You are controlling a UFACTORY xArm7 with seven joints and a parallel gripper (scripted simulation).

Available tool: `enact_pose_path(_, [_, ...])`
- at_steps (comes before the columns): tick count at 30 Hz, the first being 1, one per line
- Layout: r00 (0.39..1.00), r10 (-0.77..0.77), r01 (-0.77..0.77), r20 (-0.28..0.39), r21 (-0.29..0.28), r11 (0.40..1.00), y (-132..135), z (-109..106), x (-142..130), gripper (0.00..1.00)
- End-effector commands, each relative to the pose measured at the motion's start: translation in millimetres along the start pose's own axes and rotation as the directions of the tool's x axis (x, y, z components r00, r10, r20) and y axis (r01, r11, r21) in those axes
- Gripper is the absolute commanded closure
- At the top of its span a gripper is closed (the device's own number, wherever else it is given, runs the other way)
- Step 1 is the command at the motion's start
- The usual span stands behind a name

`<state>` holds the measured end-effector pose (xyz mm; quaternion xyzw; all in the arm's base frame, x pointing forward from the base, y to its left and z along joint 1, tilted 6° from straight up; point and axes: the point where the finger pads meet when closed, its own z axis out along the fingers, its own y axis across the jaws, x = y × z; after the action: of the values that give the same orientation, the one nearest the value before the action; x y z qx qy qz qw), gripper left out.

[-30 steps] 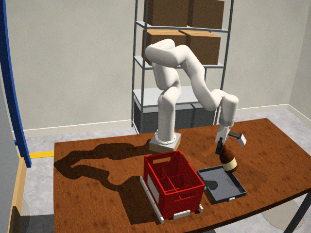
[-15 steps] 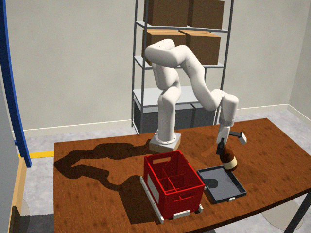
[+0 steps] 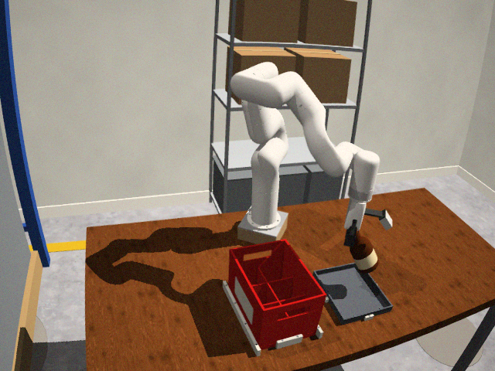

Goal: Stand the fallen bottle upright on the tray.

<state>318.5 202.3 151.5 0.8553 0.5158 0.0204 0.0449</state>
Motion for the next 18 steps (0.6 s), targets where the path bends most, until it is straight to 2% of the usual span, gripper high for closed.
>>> enact_pose_path(1, [1.000, -0.001, 0.001, -0.004, -0.002, 1.000, 0.6, -1.5, 1.3, 1.00])
enact_pose_path(18, [0.987, -0.163, 0.163, -0.004, -0.002, 0.987, 0.6, -1.5, 1.3, 1.00])
